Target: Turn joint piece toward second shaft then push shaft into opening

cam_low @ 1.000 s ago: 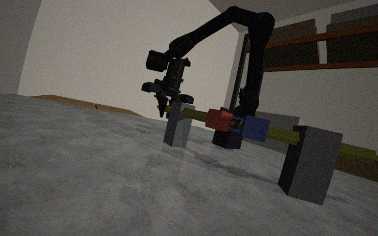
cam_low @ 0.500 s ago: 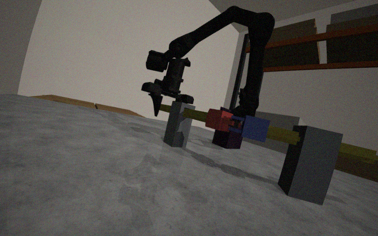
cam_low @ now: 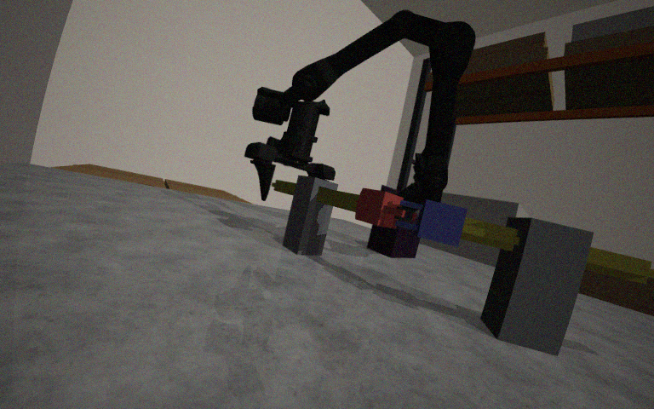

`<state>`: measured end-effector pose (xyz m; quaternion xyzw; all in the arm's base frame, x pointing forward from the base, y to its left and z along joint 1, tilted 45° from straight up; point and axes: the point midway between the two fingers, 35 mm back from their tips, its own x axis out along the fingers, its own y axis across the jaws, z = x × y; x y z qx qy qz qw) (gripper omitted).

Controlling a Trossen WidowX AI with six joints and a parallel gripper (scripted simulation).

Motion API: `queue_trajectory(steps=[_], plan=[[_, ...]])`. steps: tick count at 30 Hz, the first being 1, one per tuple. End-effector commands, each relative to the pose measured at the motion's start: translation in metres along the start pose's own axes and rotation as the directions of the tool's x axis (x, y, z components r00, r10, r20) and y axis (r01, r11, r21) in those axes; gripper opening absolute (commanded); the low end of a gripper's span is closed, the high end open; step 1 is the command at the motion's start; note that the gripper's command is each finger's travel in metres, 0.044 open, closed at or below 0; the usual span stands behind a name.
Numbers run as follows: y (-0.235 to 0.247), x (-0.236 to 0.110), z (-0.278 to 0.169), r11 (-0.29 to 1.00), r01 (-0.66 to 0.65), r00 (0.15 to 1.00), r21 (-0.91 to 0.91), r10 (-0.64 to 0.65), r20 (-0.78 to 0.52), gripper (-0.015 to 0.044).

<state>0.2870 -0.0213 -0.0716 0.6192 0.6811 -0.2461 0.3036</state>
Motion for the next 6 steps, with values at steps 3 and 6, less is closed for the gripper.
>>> queue_trajectory(steps=[3, 6], plan=[[0.000, -0.020, 0.000, 1.000, -0.002, 1.000, 0.000, 0.002, -0.002, 0.0440], [0.000, -0.030, 0.000, 1.000, -0.003, 1.000, 0.001, 0.003, -0.004, 0.0440]])
